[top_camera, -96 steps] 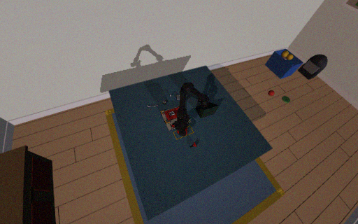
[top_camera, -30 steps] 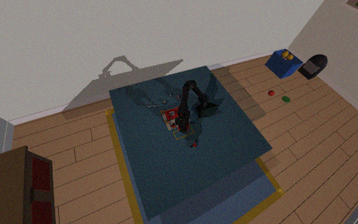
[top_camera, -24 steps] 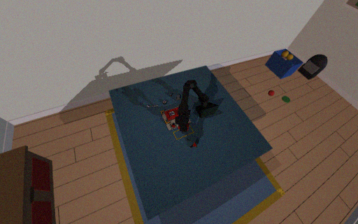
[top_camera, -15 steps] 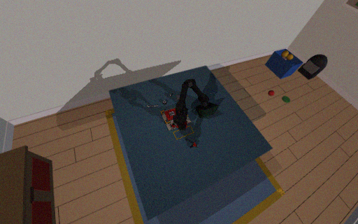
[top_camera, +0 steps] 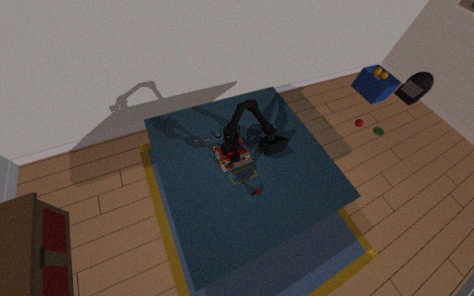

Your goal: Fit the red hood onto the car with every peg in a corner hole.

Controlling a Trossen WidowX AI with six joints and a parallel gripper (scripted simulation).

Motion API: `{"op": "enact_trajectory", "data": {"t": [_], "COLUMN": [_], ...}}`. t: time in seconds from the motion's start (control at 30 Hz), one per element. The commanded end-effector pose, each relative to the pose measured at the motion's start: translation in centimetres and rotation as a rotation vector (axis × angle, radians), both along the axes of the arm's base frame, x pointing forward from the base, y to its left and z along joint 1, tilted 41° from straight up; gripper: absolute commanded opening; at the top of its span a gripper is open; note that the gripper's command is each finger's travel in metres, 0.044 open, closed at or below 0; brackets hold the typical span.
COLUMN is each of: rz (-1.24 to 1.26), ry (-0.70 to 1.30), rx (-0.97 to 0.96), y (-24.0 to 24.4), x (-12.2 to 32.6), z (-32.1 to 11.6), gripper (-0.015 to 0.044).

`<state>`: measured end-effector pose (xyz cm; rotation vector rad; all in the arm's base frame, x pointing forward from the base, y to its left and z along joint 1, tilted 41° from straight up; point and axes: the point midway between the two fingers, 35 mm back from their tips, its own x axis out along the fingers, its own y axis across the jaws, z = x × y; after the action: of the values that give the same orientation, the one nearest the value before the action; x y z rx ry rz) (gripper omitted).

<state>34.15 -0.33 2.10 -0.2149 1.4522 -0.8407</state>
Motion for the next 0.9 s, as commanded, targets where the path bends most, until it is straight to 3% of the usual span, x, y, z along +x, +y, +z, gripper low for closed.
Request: {"op": "enact_trajectory", "data": {"t": [0.0, 0.47, 0.87], "rz": [0.053, 0.203, 0.205], "ry": [0.039, 0.173, 0.174], "rx": [0.006, 0.024, 0.024], "y": [-1.7, -7.5, -8.7], "x": [0.1, -0.9, -1.0], "z": [1.6, 6.5, 5.1], "gripper": [0.0000, 0.0000, 0.0000]}}
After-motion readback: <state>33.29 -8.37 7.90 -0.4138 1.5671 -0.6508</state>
